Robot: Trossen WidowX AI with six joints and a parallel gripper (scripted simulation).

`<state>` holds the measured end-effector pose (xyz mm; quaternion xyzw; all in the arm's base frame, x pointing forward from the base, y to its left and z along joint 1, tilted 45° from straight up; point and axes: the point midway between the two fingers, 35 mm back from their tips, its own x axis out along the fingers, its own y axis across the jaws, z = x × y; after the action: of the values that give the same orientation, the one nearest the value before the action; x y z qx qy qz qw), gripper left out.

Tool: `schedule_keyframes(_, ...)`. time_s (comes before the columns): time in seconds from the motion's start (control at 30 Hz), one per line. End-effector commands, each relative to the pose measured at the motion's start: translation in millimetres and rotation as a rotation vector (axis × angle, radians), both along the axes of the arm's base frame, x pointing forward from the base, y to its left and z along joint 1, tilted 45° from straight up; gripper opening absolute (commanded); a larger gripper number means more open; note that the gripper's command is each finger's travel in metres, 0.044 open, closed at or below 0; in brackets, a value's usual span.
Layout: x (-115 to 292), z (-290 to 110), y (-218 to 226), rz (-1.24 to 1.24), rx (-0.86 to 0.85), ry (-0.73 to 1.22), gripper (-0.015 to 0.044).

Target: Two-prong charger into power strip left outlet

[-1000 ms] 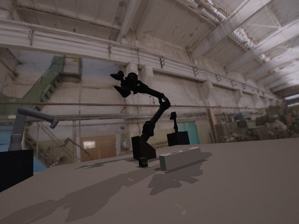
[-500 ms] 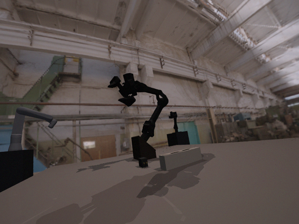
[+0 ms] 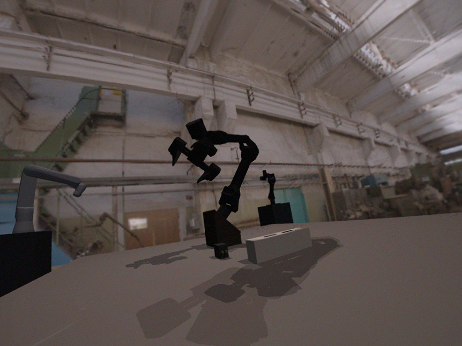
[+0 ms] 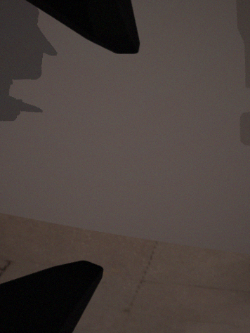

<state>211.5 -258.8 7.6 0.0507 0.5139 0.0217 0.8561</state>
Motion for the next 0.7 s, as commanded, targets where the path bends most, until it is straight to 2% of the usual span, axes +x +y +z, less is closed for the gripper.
schedule_keyframes(0.0, 6.6, -16.0, 27.6, 0.026, 0.109, 0.041, 0.0440)
schedule_keyframes(0.67, 6.4, -64.7, 145.8, 0.144, 0.517, 0.317, 0.0440)
